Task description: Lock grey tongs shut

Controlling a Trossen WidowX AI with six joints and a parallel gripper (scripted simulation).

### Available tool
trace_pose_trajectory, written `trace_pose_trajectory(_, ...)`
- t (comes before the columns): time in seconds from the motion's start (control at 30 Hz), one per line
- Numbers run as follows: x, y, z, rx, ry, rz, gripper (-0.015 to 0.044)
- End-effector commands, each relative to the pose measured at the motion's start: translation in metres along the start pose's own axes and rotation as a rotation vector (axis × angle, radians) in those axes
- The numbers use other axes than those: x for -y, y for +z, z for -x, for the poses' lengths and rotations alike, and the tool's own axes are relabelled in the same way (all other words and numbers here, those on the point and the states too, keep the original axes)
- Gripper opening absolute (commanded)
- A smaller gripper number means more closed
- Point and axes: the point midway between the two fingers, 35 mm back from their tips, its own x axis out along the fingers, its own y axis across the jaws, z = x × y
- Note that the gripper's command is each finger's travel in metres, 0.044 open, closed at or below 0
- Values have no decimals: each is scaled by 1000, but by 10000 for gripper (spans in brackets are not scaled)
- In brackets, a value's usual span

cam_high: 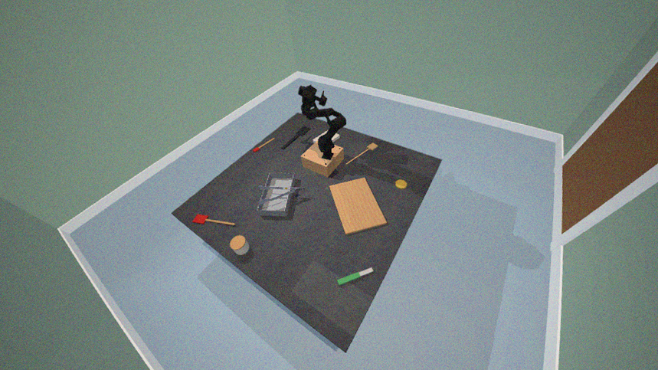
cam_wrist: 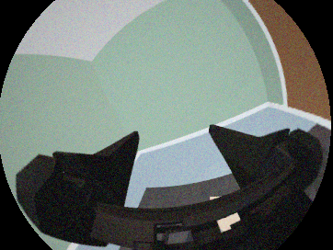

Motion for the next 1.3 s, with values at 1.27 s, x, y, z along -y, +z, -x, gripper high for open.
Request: trace_pose_trajectory(1.27,-169,-170,462,806,2282,1976,440)
